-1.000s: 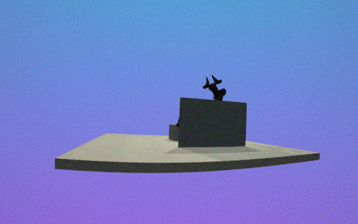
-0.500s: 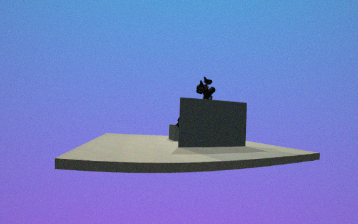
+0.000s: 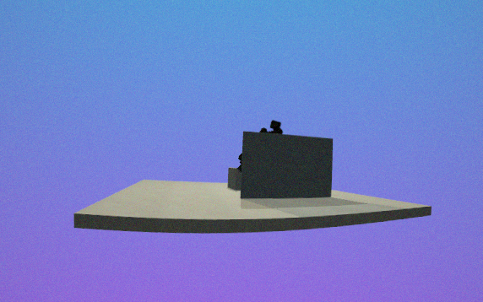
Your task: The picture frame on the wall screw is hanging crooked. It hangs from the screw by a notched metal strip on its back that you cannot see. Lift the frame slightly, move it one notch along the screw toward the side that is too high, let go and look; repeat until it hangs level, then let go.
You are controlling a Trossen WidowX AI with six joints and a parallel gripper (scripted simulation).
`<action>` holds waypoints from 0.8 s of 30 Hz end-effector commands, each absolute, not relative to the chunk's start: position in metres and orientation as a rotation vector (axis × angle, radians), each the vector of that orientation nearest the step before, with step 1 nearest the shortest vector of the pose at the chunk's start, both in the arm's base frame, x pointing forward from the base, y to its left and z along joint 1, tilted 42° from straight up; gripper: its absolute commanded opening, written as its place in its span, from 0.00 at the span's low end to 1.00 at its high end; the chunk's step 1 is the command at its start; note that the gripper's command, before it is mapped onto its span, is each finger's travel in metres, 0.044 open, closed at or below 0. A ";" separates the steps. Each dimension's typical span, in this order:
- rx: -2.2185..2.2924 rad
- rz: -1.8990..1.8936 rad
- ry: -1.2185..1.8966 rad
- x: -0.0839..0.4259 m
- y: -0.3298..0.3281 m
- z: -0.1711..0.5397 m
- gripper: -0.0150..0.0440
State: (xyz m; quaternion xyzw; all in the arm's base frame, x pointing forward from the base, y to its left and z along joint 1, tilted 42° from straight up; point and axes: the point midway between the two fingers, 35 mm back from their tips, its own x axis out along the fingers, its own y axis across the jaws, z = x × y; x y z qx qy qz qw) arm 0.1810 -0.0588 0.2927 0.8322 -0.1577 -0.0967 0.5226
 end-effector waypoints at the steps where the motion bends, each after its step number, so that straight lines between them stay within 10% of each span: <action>1: 2.114 -0.146 -0.178 0.196 -0.023 0.245 0.69; 24: 2.171 -0.108 -0.050 0.201 0.000 0.217 0.69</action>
